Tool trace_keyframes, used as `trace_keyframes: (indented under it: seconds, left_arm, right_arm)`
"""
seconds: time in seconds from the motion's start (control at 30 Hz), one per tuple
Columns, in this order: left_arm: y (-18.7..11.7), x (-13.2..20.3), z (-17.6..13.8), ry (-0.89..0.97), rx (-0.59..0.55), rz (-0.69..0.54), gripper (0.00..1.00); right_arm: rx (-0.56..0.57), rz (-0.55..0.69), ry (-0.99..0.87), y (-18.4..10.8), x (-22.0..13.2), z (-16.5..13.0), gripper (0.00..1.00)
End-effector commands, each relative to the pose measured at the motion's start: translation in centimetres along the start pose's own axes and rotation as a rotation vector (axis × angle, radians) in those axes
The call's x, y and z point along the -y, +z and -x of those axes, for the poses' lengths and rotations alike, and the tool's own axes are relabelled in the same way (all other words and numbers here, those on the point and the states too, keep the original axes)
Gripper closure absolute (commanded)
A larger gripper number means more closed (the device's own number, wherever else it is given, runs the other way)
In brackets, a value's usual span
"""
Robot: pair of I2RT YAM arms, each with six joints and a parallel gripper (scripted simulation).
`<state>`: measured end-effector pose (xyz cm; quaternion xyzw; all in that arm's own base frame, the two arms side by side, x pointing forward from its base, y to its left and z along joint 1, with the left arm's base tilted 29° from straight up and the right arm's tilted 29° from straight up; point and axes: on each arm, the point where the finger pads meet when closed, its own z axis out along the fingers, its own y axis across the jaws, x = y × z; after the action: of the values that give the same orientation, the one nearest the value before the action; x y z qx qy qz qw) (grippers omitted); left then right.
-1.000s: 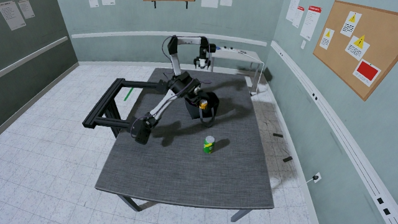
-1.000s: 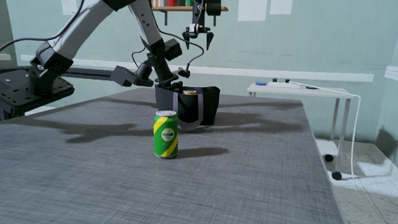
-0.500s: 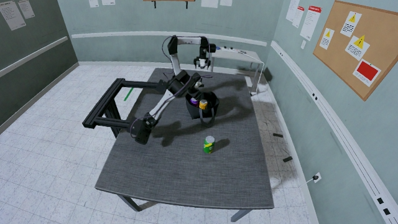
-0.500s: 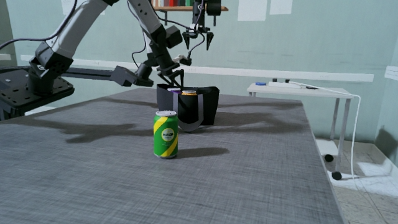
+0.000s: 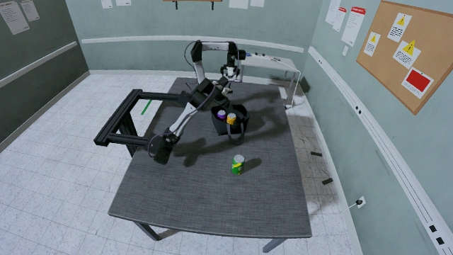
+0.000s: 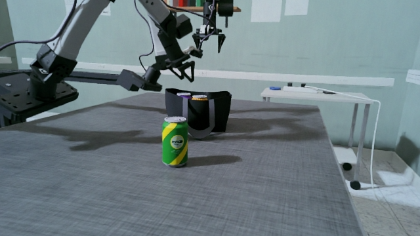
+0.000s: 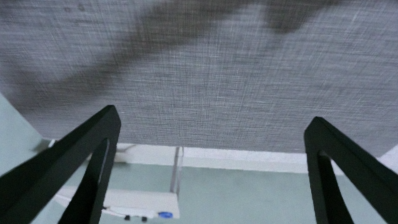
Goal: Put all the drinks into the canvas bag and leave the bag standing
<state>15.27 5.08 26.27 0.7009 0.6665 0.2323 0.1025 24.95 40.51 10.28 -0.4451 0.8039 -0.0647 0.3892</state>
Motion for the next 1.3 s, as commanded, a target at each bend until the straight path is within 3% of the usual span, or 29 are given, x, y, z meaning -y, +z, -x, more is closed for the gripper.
trace_keyframes:
  seconds: [0.0,0.43,0.53,0.6,0.7,0.83,1.27]
  left_arm:
    - [-0.7,-0.5,-0.4,-0.02,-0.016,0.019,0.0]
    - [-0.7,-0.5,-0.4,-0.02,-0.016,0.019,0.0]
    - [-0.7,-0.5,-0.4,-0.02,-0.016,0.019,0.0]
    - [-0.7,-0.5,-0.4,-0.02,-0.016,0.019,0.0]
    - [-0.7,-0.5,-0.4,-0.02,-0.016,0.019,0.0]
    - [-0.7,-0.5,-0.4,-0.02,-0.016,0.019,0.0]
    - [-0.7,-0.5,-0.4,-0.02,-0.016,0.019,0.0]
  right_arm:
    - [0.004,-0.003,-0.005,-3.0,0.3,0.8,0.14]
    - [0.019,0.003,0.0,-5.6,-0.2,2.8,0.14]
    - [-0.016,-0.005,-0.019,-5.9,-0.1,2.1,0.14]
    - [0.041,0.005,0.015,-6.6,0.2,3.5,0.14]
    - [-0.01,-0.008,-0.008,-5.3,0.3,1.6,0.14]
    - [0.021,0.002,0.026,-5.5,0.7,2.9,0.14]
    - [0.029,0.01,0.024,-6.5,2.1,0.3,0.14]
